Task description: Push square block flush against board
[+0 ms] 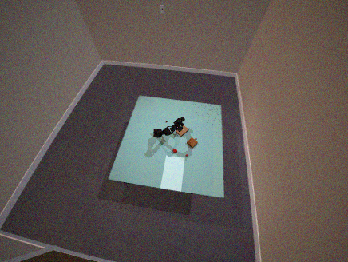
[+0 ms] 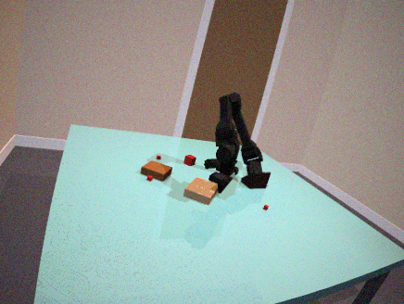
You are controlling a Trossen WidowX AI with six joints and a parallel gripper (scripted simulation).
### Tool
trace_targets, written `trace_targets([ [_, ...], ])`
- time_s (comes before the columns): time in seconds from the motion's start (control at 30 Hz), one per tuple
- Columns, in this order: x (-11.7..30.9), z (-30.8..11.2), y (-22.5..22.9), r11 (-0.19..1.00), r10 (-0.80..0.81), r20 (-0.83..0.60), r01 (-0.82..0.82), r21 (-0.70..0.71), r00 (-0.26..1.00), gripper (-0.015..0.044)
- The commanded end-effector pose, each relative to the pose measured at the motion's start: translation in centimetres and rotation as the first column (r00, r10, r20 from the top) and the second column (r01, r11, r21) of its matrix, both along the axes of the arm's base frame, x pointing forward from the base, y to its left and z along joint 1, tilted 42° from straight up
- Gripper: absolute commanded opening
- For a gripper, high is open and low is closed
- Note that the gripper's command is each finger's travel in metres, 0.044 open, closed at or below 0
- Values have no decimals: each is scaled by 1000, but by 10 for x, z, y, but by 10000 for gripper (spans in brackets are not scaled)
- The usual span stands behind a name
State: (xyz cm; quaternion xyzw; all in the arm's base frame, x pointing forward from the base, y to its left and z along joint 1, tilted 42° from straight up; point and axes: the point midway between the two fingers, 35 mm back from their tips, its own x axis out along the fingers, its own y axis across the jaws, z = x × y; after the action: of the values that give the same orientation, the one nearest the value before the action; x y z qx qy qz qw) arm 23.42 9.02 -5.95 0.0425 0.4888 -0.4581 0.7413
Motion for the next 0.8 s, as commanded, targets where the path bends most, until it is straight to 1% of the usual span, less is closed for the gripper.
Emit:
trace_targets([
  [0.0, 6, 4, -3, 1000, 2, 6, -2, -5, 1000, 0],
  [0.23, 9, 5, -4, 1000, 2, 7, -2, -4, 1000, 0],
  [0.77, -8, -9, 9, 1000, 1, 6, -1, -4, 1000, 0],
])
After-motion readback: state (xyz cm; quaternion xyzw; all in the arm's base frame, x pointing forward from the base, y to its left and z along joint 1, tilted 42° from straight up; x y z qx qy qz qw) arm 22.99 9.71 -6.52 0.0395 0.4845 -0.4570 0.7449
